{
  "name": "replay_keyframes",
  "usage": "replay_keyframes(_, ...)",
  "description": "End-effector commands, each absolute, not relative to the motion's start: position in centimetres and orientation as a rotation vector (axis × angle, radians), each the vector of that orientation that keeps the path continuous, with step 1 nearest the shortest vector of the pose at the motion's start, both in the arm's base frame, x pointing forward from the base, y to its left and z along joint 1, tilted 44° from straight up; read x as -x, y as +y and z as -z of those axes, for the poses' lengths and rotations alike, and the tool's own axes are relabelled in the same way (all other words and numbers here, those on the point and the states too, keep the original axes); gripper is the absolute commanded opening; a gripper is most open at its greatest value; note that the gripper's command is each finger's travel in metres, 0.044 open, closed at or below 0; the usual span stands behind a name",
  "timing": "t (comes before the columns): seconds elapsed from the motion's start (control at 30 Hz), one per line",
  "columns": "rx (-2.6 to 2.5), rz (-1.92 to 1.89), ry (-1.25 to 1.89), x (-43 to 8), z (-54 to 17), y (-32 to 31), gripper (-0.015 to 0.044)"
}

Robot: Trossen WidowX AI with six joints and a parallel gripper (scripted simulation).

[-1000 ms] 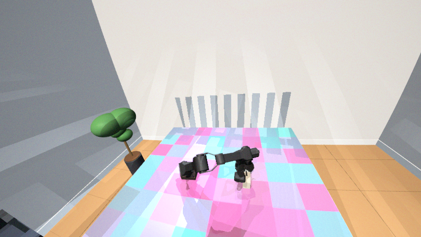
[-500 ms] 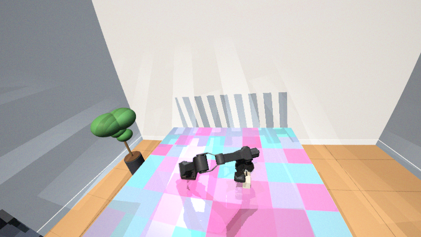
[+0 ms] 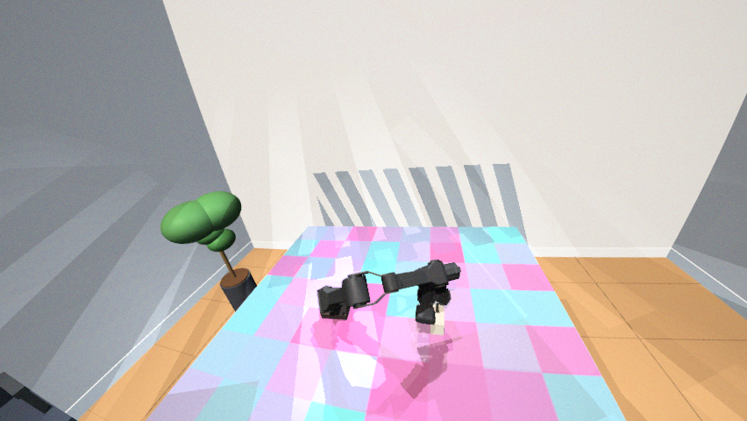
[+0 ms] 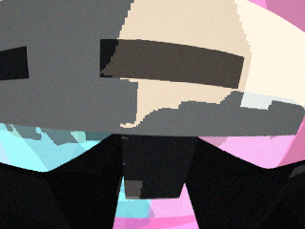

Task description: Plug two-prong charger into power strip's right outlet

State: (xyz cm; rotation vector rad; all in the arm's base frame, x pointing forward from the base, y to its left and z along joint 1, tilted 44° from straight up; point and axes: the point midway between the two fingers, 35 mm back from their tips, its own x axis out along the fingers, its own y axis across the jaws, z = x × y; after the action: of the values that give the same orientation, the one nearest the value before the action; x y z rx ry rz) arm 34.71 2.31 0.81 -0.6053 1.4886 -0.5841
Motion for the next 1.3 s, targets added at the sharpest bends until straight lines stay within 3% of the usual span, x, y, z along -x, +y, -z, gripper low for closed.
replay_keyframes(0.0,0.599,0.590,1.462,-35.20,-0.95,2.30,0.0000)
replay_keyframes(1.27,0.599,0.590,1.462,-35.39,-1.03,2.35,0.0000)
